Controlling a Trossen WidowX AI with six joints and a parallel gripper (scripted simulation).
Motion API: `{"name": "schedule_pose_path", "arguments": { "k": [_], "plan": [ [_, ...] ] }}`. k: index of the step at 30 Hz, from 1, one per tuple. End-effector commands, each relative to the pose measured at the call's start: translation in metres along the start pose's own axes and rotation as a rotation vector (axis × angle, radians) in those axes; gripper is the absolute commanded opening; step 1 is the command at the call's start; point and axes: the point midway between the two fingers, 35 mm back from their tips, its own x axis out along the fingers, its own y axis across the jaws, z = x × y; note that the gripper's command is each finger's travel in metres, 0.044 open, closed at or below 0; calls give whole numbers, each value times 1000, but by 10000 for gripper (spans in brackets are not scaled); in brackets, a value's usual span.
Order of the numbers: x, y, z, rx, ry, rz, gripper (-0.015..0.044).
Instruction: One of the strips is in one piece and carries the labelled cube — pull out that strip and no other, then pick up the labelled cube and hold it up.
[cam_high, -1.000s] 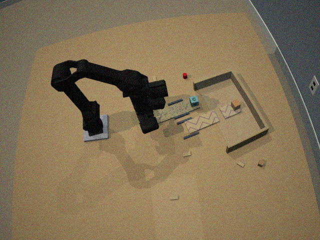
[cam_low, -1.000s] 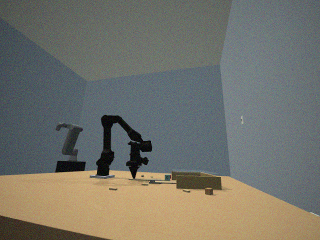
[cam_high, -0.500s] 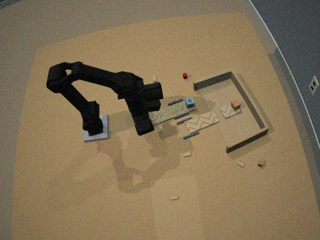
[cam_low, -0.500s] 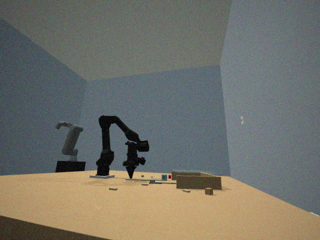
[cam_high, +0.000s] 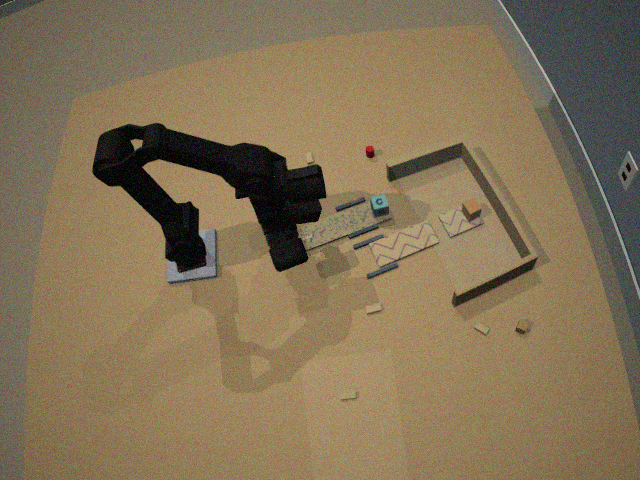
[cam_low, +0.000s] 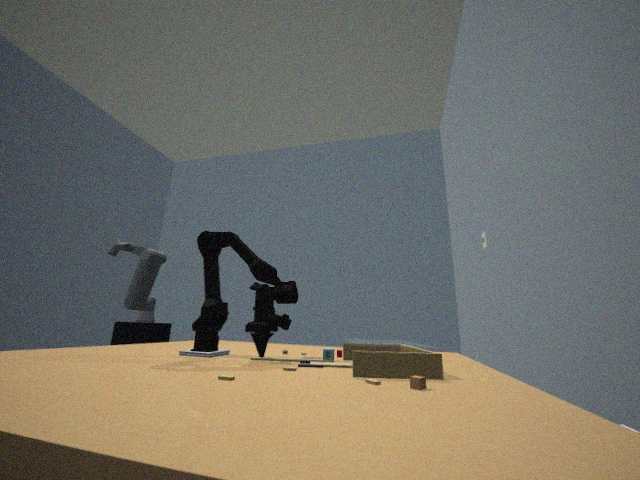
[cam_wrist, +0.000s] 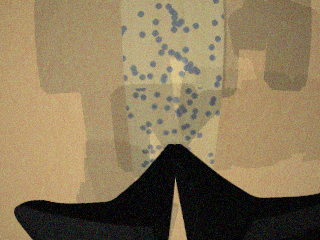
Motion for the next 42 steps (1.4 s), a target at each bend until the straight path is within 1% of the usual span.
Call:
{"name": "schedule_pose_path", "arguments": {
  "k": [1, 9, 10, 14, 18, 23, 35, 42],
  "plan": [
    [4, 2, -8, -3, 27, 8, 0],
    [4, 2, -8, -3, 27, 8, 0],
    [-2, 0, 0, 0, 2, 1, 0],
    [-39, -1, 2, -3, 25, 8, 0],
    [-42, -1, 2, -3, 27, 8, 0],
    [-41, -1, 26, 123, 25, 6, 131],
    [-43, 0, 64, 126, 22, 7, 440],
    [-45, 1, 88, 126, 21, 7, 440]
  ]
}}
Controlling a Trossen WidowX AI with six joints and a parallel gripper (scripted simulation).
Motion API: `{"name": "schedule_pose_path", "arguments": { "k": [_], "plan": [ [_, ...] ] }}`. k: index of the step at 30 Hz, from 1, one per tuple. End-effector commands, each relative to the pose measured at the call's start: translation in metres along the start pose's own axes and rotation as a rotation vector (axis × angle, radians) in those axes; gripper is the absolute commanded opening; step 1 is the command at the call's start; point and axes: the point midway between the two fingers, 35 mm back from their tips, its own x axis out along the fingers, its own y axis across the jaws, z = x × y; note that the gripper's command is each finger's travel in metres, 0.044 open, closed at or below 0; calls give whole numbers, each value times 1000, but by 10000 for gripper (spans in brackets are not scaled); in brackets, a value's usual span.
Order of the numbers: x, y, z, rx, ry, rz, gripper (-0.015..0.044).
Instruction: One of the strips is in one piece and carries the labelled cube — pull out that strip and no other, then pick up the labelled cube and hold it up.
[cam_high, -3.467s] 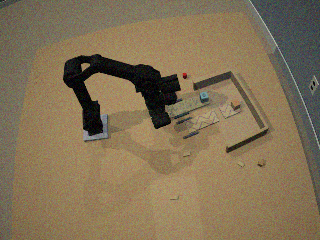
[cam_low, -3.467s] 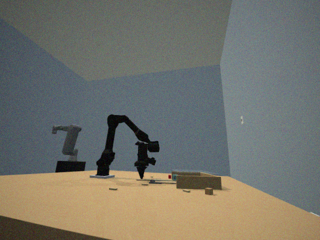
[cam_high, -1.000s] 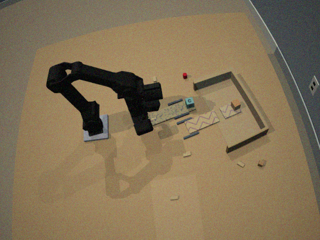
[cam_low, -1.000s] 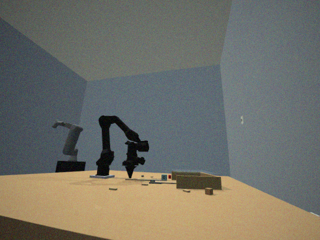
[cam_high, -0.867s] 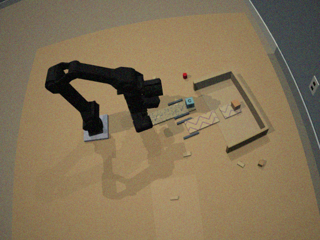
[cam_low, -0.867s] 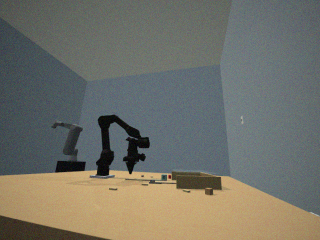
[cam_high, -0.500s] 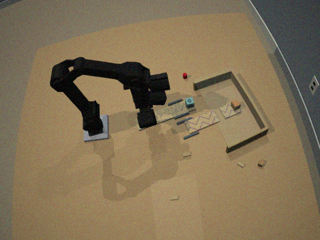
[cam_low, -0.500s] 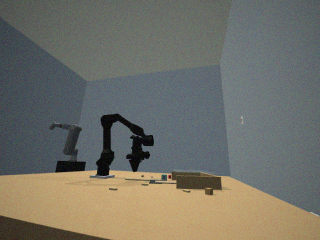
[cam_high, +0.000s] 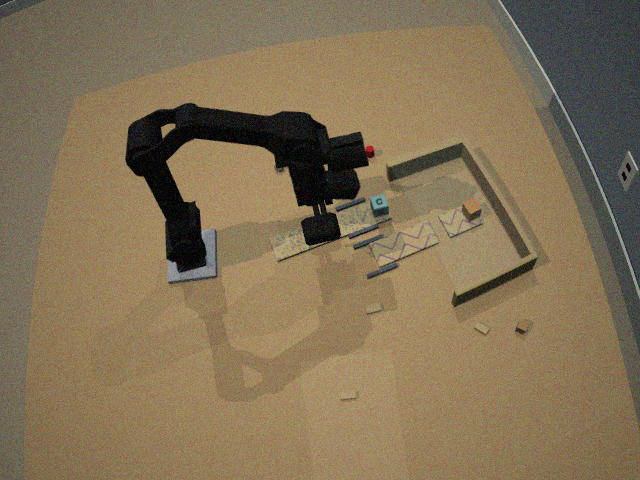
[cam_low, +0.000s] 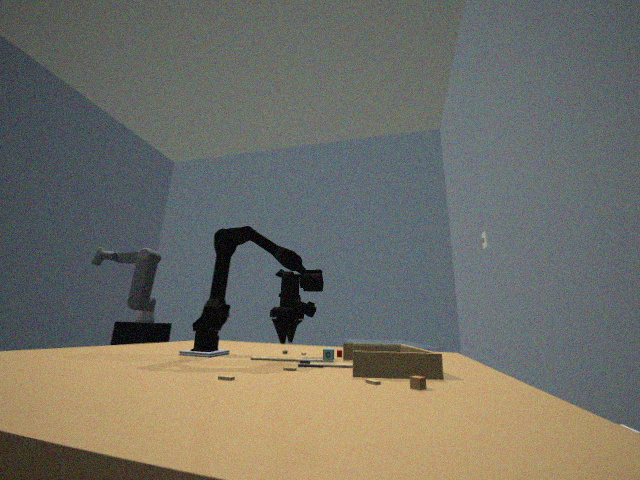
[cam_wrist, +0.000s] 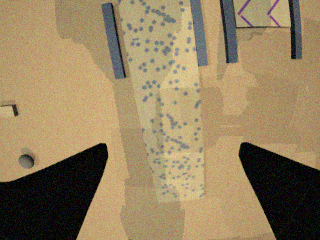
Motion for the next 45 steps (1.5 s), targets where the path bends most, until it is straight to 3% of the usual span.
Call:
{"name": "schedule_pose_path", "arguments": {
  "k": [1, 33, 40, 45],
  "plan": [
    [-2, 2, 15, 2, -4, 1, 440],
    [-21, 16, 125, 2, -12, 2, 440],
    [-12, 16, 126, 2, -12, 2, 256],
    [-4, 16, 126, 2, -12, 2, 250]
  ]
}}
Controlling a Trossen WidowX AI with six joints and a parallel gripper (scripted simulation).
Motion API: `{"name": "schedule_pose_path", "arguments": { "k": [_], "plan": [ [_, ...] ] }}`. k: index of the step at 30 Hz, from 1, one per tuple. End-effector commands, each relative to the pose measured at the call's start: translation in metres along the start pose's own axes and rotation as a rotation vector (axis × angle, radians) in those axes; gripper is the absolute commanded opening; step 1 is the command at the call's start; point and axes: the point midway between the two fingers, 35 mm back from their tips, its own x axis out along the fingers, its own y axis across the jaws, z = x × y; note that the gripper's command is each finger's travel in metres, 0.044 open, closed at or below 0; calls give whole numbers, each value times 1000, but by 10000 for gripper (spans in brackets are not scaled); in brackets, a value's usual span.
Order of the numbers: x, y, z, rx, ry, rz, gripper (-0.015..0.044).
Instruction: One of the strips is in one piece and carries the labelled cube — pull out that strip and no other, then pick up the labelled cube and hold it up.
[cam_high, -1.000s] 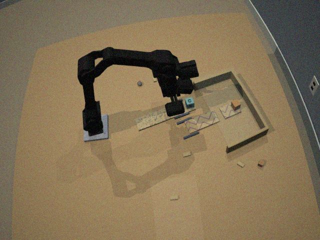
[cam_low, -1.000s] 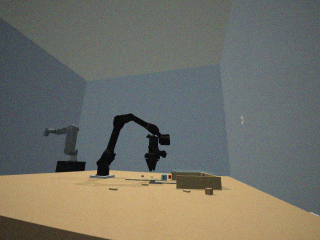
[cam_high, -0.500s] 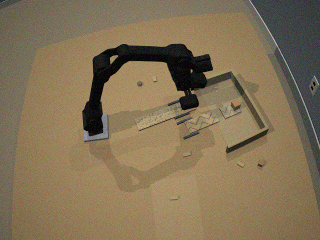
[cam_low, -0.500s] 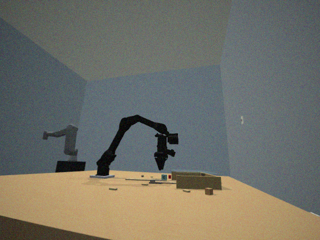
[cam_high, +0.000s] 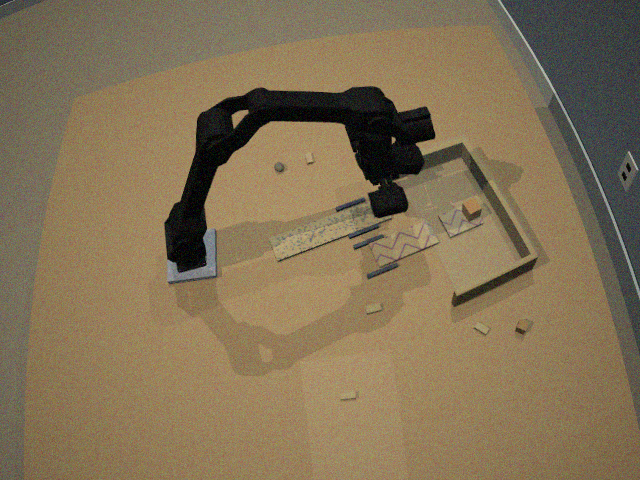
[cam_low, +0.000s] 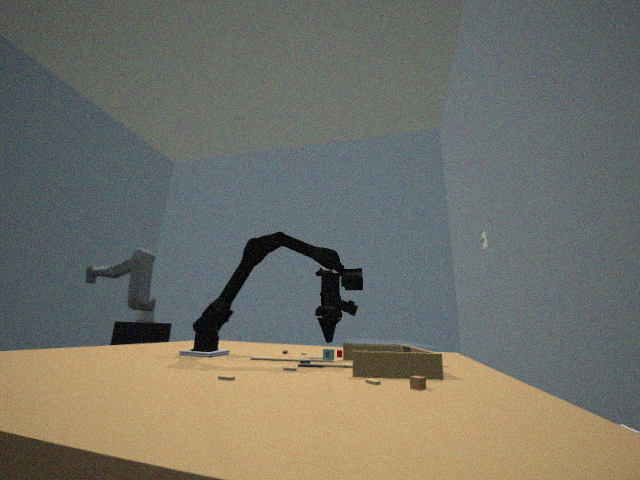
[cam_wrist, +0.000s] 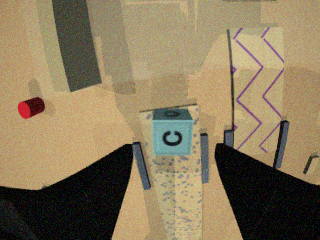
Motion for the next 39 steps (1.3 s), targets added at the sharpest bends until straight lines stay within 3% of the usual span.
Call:
{"name": "schedule_pose_path", "arguments": {
  "k": [1, 27, 31, 39],
  "plan": [
    [8, 0, -1, 3, 5, 0, 250],
    [45, 0, -2, 3, 5, 0, 250],
    [42, 0, -1, 1, 4, 0, 145],
    [42, 0, -1, 1, 4, 0, 72]
  ]
}}
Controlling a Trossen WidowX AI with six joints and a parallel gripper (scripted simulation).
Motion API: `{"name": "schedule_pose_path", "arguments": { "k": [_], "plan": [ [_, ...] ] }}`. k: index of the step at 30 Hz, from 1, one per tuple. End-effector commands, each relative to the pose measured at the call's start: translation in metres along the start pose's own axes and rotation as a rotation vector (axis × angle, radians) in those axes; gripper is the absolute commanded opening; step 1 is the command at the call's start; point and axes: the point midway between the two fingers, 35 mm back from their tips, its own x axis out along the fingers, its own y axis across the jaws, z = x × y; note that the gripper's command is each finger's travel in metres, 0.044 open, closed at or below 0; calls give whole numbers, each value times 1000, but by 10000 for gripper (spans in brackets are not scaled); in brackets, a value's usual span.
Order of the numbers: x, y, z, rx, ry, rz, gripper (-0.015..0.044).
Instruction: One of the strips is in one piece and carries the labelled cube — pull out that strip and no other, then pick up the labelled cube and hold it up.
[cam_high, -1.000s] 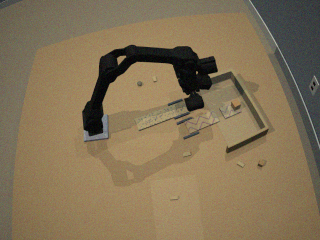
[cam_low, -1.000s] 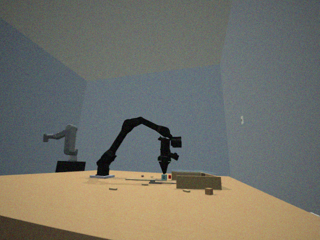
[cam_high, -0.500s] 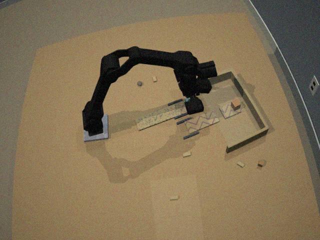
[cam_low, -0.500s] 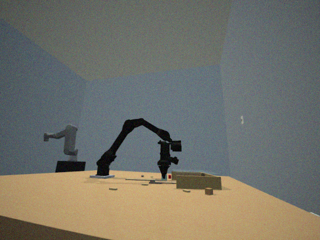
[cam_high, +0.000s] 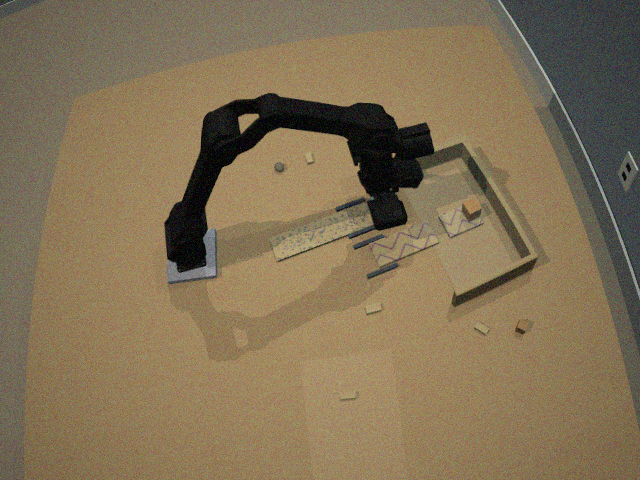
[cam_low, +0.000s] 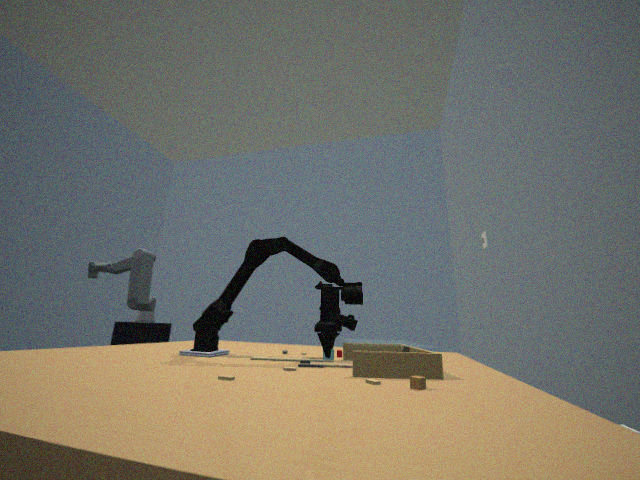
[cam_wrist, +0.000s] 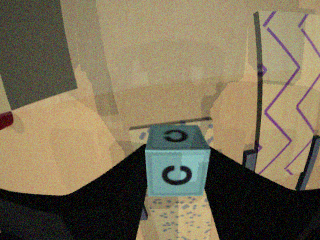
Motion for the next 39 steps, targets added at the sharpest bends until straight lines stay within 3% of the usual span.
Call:
{"name": "schedule_pose_path", "arguments": {
  "k": [1, 3, 18, 35, 39],
  "plan": [
    [0, 0, 0, 0, -1, 0, 46],
    [-2, 0, -2, 0, 0, 0, 0],
    [-41, 0, -57, 1, 4, 0, 0],
    [-43, 0, -97, 1, 7, 0, 0],
    [-60, 0, -96, 1, 7, 0, 0]
  ]
}}
